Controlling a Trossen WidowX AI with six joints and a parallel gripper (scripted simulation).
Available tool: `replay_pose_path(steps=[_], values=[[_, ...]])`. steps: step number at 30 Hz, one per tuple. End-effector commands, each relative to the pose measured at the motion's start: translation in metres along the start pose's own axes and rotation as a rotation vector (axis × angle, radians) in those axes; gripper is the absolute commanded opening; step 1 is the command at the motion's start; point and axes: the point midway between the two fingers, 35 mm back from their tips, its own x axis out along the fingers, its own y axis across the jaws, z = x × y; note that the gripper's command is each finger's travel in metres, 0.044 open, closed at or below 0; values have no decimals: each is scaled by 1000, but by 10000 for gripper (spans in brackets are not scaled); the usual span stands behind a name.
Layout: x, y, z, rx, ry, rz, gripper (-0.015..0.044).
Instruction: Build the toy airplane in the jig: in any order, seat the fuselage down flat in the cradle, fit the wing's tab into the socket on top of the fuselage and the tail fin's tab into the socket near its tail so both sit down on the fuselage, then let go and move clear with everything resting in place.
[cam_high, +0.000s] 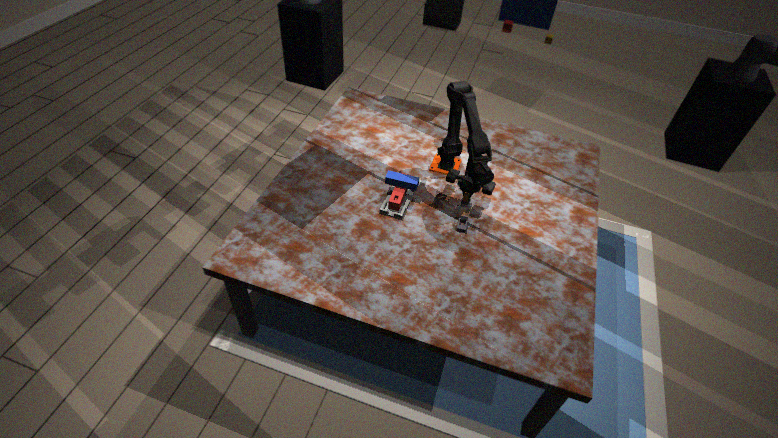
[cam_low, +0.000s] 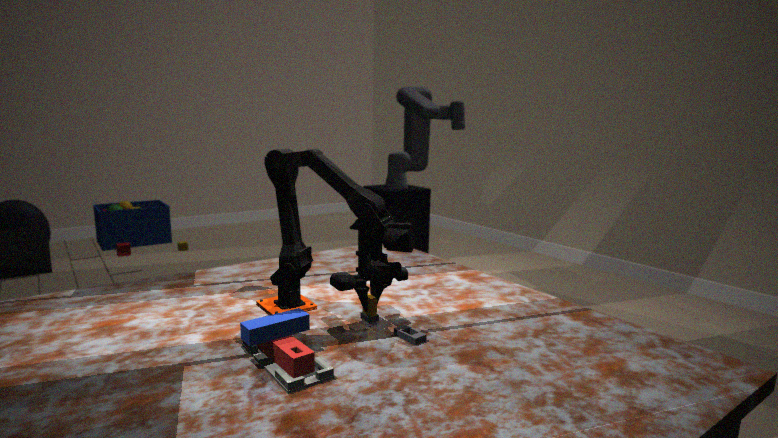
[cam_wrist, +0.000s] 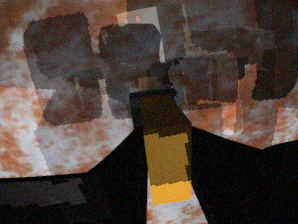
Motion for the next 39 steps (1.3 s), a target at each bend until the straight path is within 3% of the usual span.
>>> replay_pose_path(steps=[1, 7, 39], values=[[-5, 3, 4, 0, -21, 25, 0], [-20, 9, 12, -4, -75, 80, 0], [-112, 4, 5, 0, -12, 15, 0]])
